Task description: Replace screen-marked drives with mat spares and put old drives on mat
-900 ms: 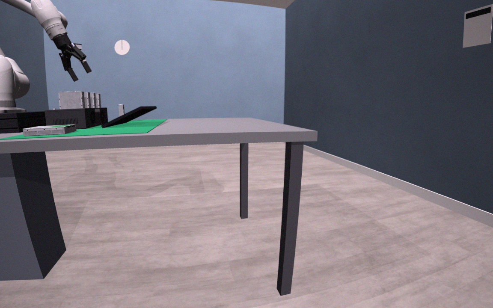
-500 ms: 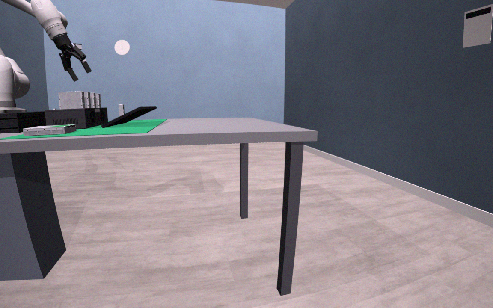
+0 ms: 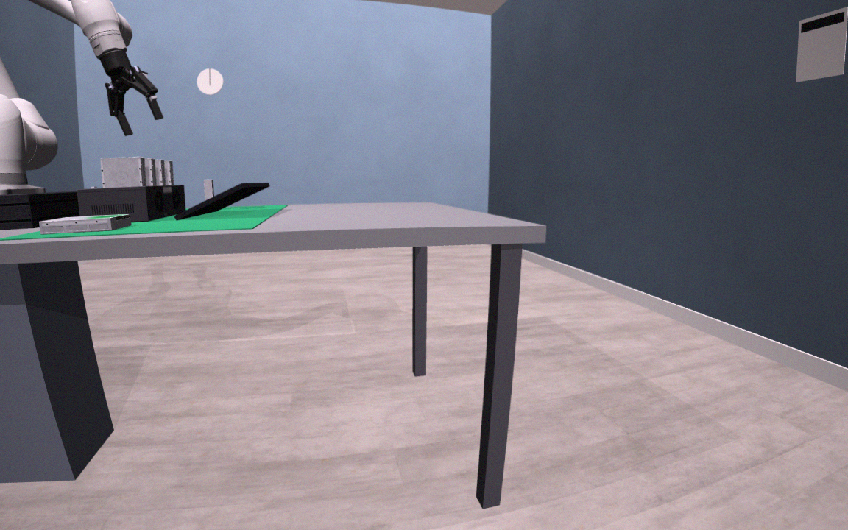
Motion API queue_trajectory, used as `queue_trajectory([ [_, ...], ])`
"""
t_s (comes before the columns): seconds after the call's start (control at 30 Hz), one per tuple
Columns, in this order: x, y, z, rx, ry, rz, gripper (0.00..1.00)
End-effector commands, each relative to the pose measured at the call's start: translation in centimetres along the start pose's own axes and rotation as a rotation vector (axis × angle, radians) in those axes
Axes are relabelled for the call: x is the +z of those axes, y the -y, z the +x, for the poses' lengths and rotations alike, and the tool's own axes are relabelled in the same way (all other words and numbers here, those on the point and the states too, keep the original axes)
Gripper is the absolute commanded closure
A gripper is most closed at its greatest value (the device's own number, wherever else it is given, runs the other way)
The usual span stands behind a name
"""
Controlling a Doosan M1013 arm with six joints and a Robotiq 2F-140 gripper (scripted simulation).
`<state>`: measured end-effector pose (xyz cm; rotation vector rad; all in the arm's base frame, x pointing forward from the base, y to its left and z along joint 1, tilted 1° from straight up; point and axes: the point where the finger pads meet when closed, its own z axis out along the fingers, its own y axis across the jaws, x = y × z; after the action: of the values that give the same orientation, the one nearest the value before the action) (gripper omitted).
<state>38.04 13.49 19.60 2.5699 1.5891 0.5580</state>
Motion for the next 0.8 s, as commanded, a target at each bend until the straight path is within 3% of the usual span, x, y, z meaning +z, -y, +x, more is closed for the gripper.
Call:
queue_trajectory([
  [0.0,-0.6,-3.2,-2.0,-0.134,0.068,0.069,0.0],
  [0.07,-0.6,-3.2,-2.0,-0.134,0.068,0.069,0.0],
  [0.1,-1.0,-5.0,-3.4,-0.203,0.106,0.107,0.0],
  [0.2,-1.0,-5.0,-3.4,-0.203,0.106,0.107,0.0],
  [0.3,-2.0,-8.2,-6.3,-0.327,0.164,0.191,0.0],
  [0.37,-2.0,-8.2,-6.3,-0.327,0.164,0.191,0.0],
  [0.5,-3.2,-11.0,-9.4,-0.44,0.2,0.286,0.0],
  [0.77,-3.5,-11.6,-10.1,-0.463,0.205,0.308,0.0],
])
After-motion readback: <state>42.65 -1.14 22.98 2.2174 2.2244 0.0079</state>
